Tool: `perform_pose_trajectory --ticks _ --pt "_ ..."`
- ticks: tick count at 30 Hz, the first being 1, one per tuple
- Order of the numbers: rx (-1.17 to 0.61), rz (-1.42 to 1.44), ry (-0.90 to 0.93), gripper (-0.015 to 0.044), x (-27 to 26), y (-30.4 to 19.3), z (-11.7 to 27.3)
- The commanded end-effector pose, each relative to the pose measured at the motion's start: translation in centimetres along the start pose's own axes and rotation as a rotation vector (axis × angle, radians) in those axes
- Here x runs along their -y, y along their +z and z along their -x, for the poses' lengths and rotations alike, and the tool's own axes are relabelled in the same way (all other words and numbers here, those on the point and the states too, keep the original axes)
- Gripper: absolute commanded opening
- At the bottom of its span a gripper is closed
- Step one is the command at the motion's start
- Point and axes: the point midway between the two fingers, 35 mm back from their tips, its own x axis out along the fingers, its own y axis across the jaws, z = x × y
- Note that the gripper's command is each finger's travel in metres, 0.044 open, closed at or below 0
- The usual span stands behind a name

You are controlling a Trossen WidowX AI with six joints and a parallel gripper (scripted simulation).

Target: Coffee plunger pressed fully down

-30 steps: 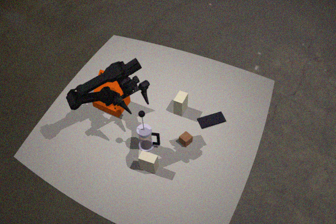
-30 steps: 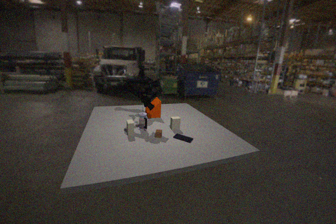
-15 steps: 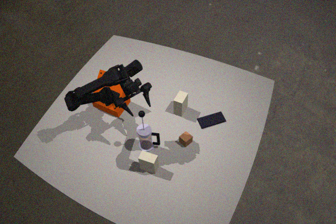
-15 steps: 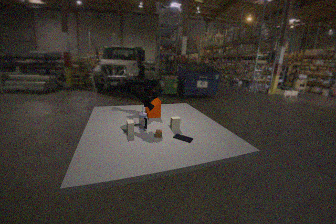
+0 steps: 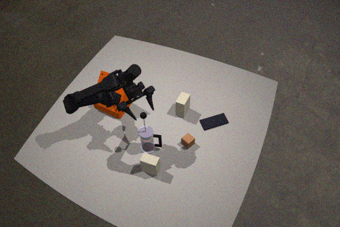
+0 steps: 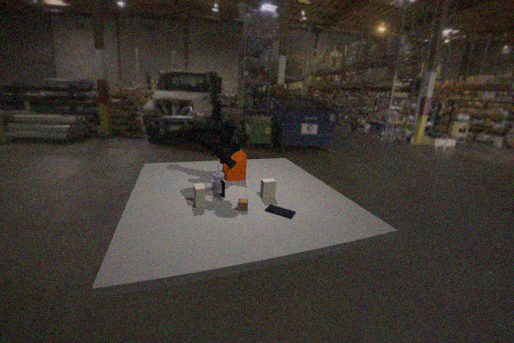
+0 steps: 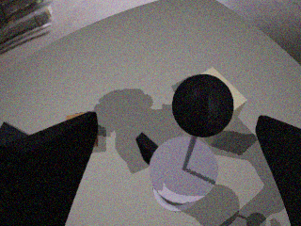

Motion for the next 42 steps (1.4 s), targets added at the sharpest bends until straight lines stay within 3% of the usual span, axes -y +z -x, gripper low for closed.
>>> perform_pose_trajectory --ticks 1,17,28,32,42 --pt "0.007 0.009 0.006 0.044 0.1 0.0 -0.1" --pt "0.085 0.076 -0.005 0.044 0.9 1.3 -0.2" --pt "0.085 0.076 -0.005 0.0151 0.9 1.3 -0.2" --pt "0.085 0.076 -0.005 0.0126 0.9 1.3 -0.2" --pt "0.083 0.076 -0.004 0.0126 0.9 1.1 -0.4"
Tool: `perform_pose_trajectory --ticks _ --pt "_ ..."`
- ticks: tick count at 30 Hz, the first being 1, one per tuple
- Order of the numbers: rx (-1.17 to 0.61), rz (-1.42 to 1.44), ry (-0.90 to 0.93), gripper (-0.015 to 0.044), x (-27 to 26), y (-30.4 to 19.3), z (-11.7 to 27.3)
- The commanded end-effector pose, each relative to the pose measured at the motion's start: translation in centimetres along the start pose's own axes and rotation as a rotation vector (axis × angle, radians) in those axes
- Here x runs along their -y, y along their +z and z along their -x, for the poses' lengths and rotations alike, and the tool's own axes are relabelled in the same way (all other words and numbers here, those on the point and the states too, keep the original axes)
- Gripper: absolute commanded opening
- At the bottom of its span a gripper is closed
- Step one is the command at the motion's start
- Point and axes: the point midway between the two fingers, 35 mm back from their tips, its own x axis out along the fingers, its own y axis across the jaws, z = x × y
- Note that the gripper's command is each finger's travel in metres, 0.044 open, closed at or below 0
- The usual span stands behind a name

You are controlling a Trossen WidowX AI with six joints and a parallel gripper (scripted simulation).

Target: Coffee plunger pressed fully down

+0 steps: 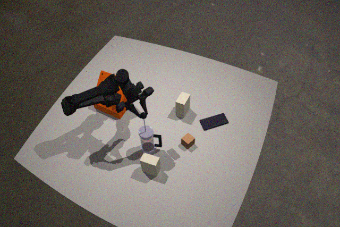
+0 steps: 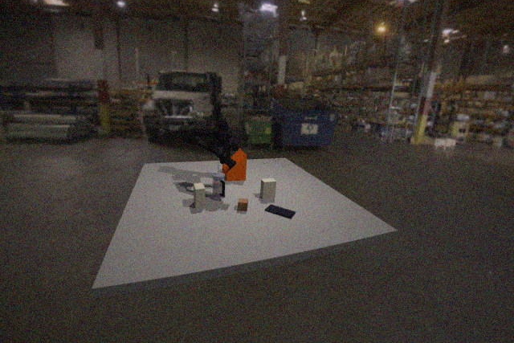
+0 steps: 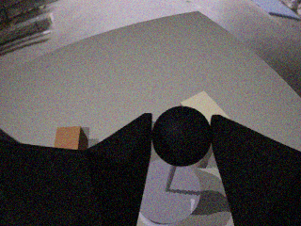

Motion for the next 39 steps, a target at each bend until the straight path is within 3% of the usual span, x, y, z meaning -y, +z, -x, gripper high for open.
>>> perform_pose_trajectory --ticks 1,39 --pt "-0.003 0.002 0.001 0.0126 -0.1 -0.4 -0.2" --pt "-0.017 -0.003 0.011 0.0126 -1.0 -5.3 -4.0"
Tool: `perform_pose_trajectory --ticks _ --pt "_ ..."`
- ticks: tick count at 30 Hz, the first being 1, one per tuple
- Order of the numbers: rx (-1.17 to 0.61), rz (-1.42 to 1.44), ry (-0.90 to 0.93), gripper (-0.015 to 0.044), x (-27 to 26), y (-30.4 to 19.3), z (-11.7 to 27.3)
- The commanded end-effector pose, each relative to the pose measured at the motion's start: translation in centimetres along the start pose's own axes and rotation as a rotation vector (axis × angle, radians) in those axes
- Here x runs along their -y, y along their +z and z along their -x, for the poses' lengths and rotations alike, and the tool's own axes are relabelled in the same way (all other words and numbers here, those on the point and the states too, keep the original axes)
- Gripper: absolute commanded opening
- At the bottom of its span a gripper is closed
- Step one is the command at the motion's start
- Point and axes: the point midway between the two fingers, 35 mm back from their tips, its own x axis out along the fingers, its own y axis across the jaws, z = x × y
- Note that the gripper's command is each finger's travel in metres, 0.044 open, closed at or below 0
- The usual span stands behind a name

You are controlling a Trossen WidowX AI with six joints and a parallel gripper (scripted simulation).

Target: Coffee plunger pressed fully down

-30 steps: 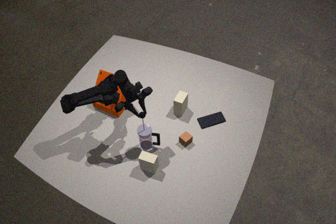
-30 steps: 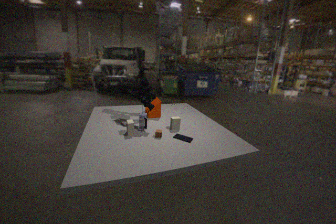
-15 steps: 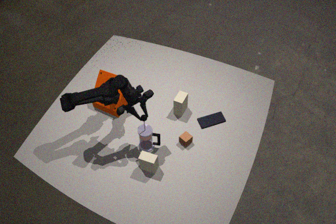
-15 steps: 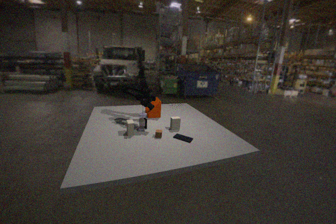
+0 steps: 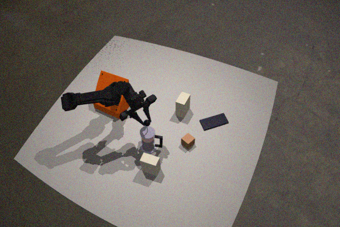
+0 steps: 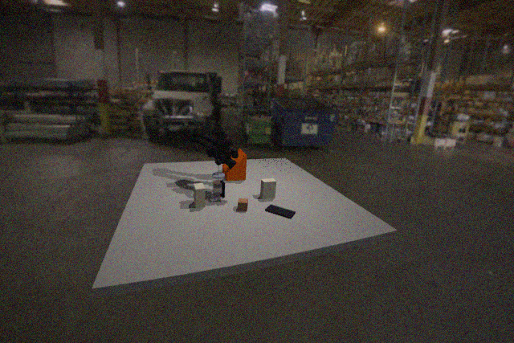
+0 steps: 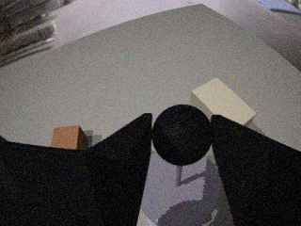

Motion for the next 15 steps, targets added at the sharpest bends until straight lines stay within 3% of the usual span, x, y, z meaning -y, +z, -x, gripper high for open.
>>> perform_pose_trajectory --ticks 1,15 --pt "-0.029 0.047 -0.004 0.0126 -0.3 -2.1 -0.6" --pt "-0.013 0.05 -0.013 0.0126 0.1 -3.7 -2.2"
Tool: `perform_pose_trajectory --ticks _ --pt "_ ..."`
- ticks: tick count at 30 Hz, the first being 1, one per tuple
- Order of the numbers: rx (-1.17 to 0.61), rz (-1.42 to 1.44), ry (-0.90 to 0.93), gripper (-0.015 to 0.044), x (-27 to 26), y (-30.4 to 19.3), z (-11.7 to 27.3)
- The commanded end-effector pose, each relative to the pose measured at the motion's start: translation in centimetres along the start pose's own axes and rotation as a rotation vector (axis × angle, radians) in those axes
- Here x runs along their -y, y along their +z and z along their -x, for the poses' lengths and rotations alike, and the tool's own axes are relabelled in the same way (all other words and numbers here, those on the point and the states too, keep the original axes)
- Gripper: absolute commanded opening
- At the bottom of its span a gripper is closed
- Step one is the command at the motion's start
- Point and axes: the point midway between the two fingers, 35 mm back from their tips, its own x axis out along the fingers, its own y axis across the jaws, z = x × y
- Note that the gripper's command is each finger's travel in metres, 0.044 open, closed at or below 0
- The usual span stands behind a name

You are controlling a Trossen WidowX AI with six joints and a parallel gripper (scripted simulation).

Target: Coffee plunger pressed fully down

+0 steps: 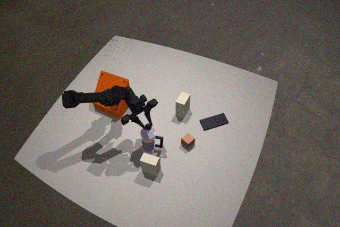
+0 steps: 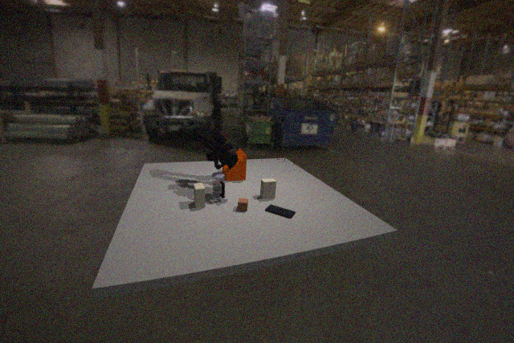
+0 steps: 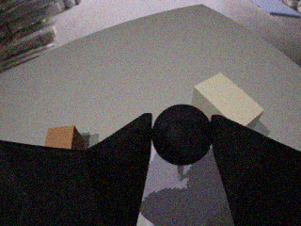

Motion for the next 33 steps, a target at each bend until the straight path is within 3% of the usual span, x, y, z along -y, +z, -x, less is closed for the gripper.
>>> perform_pose_trajectory --ticks 1,33 --pt "-0.039 0.059 -0.014 0.0126 0.1 -2.2 -0.7" --pt "-0.036 0.059 -0.018 0.0126 -0.3 -1.7 -1.7"
